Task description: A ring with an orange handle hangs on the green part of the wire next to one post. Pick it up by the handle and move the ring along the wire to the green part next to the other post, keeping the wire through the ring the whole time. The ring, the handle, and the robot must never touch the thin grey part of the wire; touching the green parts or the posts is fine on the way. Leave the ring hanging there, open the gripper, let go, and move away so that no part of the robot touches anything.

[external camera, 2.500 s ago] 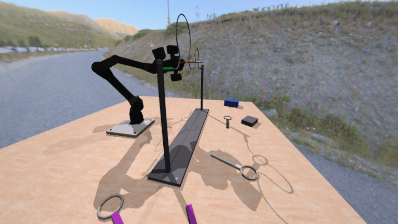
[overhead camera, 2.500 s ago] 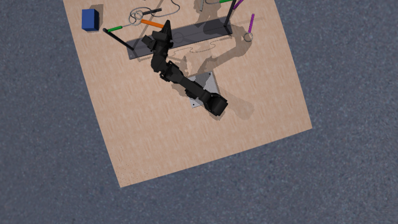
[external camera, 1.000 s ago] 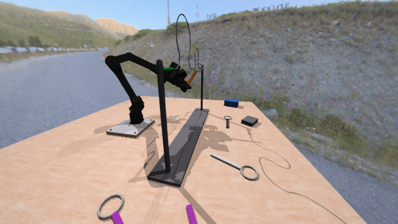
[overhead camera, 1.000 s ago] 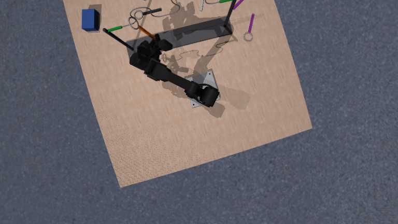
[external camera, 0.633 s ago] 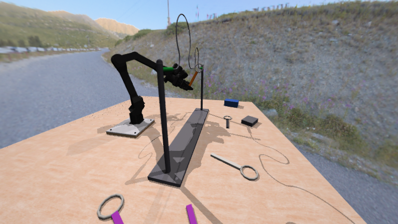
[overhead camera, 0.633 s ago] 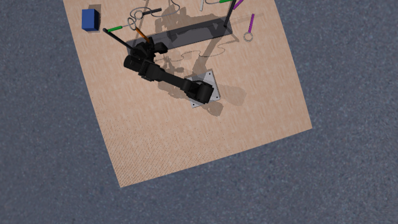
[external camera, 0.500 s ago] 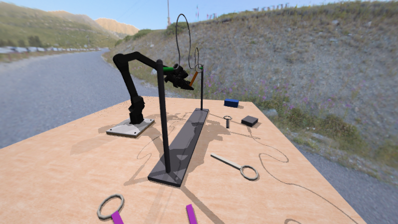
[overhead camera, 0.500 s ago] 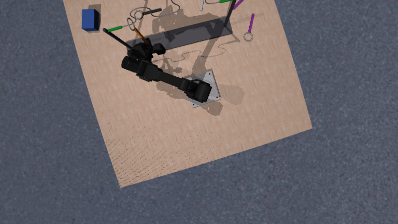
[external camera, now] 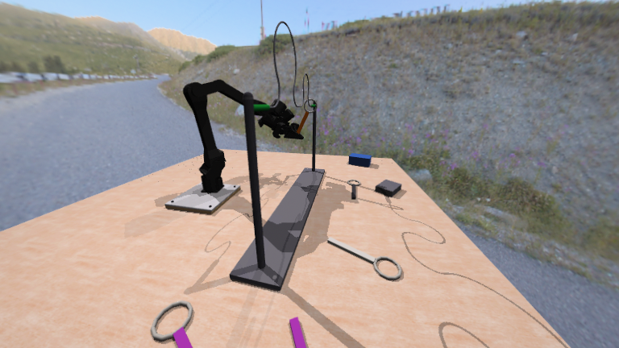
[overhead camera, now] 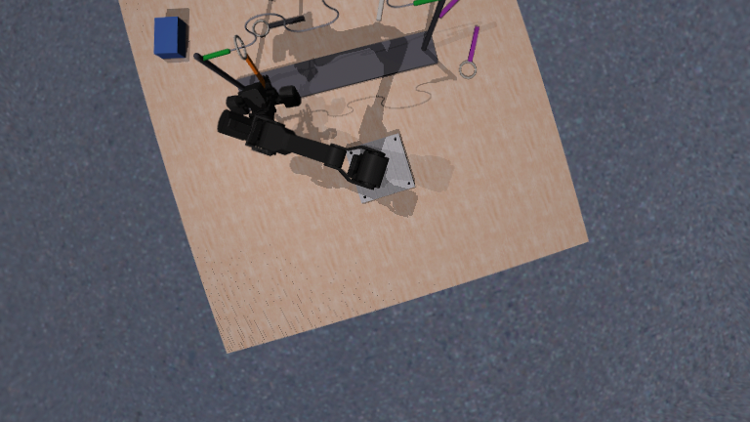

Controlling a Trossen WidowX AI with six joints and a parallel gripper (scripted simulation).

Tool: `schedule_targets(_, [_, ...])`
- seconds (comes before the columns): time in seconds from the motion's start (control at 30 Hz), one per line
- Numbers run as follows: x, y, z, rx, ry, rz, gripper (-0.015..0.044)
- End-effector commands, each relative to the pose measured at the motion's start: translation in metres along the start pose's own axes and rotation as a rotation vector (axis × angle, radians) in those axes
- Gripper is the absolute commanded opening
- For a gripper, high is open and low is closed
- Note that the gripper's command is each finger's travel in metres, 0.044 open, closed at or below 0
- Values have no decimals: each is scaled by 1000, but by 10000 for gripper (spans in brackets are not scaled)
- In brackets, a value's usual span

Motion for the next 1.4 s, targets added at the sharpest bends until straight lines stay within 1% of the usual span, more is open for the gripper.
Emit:
schedule_targets(0.0, [-1, 7, 1, 22, 4, 12, -150])
schedule_targets(1.37, [-7, 47, 4, 41, 2, 22, -150])
Point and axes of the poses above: the point midway between the two fingers, 35 mm back from their tips, its own x axis out along the fingers, its own y axis across the jaws, z = x × y, the point moved 6 cm from there along -x, back along the fingers, and after that the axes turned 3 degrees about -x, right-handed, at the moved point
